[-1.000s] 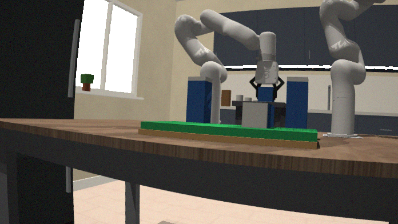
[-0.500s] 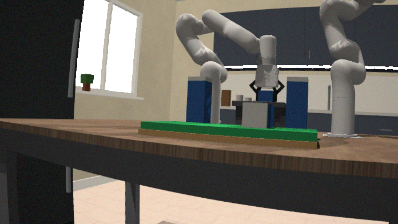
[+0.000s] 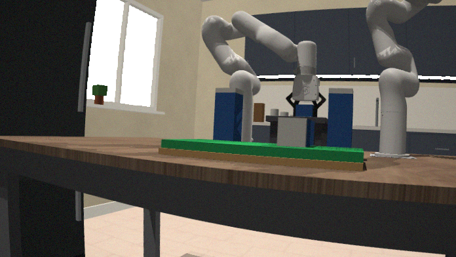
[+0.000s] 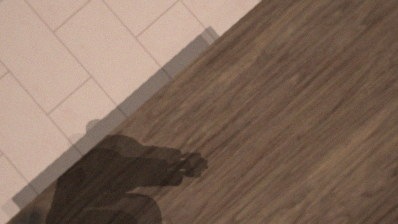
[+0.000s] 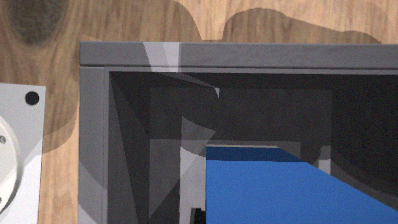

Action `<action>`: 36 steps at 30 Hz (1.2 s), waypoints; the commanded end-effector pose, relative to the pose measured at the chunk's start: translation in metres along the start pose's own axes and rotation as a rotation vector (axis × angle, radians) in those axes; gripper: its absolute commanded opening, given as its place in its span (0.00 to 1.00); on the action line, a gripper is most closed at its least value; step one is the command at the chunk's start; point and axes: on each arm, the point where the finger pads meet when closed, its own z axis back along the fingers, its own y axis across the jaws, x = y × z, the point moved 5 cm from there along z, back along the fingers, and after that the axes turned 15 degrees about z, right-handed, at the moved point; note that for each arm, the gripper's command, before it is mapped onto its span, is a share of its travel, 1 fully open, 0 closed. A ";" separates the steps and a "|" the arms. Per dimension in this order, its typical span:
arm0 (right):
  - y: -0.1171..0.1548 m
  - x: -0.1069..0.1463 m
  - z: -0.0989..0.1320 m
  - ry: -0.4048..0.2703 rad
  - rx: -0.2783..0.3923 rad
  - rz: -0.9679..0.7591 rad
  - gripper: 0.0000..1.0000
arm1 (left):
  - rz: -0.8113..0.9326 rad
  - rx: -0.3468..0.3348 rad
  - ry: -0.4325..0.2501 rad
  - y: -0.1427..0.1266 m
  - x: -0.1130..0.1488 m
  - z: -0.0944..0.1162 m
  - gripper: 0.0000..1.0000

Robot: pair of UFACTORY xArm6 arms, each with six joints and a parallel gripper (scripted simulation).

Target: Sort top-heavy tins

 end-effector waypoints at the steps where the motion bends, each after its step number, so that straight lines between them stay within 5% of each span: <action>1: 0.001 0.000 0.002 -0.001 0.004 0.000 0.00 | 0.000 0.001 0.004 0.000 -0.001 0.002 1.00; 10: 0.001 0.000 0.002 -0.001 0.004 0.000 0.00 | 0.000 0.001 0.004 0.000 -0.001 0.002 1.00; 11: 0.001 0.000 0.002 -0.001 0.004 0.000 1.00 | 0.000 0.001 0.004 0.000 -0.001 0.002 1.00; 36: 0.001 0.000 0.002 -0.001 0.005 0.000 1.00 | 0.000 0.001 0.004 0.000 -0.001 0.002 1.00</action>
